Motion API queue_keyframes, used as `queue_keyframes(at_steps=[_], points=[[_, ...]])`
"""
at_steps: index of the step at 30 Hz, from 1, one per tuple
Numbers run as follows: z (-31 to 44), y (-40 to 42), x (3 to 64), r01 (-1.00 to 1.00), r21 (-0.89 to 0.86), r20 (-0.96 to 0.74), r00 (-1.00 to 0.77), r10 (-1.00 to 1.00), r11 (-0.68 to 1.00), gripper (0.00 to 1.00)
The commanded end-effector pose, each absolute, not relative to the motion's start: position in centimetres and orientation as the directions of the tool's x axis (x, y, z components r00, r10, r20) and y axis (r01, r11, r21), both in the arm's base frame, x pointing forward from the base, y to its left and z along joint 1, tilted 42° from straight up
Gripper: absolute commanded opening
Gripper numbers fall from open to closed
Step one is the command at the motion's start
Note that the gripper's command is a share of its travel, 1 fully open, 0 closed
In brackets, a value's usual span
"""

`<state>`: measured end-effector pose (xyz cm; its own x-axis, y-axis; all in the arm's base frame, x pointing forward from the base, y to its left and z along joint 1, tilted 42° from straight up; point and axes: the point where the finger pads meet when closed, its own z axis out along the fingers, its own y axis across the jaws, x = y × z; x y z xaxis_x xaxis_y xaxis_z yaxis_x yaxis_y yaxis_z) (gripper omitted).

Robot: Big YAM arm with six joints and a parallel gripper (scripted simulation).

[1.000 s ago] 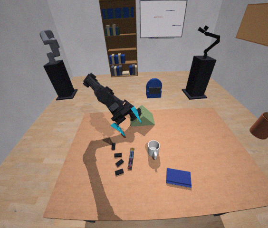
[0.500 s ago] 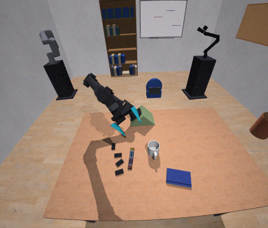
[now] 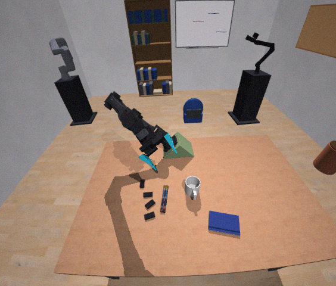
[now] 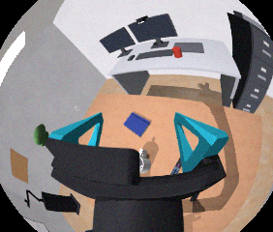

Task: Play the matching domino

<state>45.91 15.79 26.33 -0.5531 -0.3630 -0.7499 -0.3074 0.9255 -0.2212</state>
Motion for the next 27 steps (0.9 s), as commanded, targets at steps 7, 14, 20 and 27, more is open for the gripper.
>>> queue_keyframes(at_steps=[7, 14, 20, 27], points=[[32.5, 13.5, 48.8, -0.227, -0.165, -0.859, -0.446, -0.253, 0.96, 1.0], [36.3, 11.8, 50.7, -0.177, -0.12, -0.913, -0.367, -0.179, 0.977, 1.0], [33.0, 11.3, 49.6, -0.185, -0.139, -0.883, -0.422, -0.207, 0.973, 1.0], [35.9, 11.7, 50.5, -0.178, -0.124, -0.909, -0.374, -0.183, 0.976, 1.0]])
